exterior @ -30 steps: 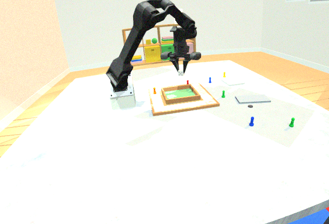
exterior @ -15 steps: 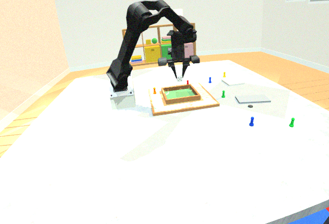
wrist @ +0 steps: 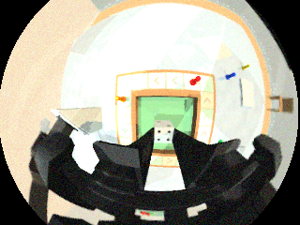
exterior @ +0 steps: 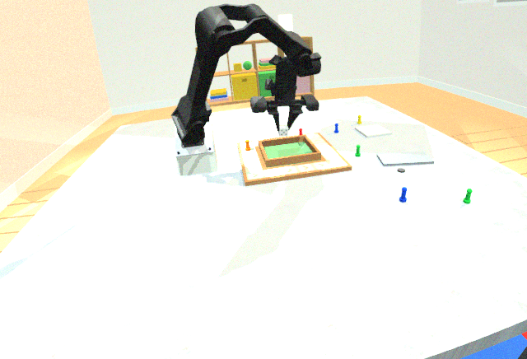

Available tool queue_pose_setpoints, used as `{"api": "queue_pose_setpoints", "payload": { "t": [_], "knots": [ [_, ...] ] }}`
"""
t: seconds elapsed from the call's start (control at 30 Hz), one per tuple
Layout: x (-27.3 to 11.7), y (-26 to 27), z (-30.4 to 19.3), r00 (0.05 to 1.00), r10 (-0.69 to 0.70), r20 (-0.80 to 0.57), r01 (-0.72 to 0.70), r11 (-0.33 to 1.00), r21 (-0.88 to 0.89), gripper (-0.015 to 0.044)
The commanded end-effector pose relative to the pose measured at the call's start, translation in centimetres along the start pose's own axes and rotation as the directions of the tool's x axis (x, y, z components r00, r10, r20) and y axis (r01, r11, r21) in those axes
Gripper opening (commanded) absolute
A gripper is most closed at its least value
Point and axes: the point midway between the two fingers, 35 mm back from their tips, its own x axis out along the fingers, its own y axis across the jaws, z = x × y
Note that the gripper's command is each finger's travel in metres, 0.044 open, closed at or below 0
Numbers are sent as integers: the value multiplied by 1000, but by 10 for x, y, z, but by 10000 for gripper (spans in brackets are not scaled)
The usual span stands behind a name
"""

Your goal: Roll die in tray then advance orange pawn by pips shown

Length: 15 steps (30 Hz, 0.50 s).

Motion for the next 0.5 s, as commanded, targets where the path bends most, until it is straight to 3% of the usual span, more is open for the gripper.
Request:
{"api": "queue_pose_setpoints", "payload": {
  "t": [0.0,0.47],
  "knots": [
    [2,2,0,992,21,123,-22,1000,1,0],
    [8,6,2,840,-19,542,30,999,-11,0]
  ]
}}
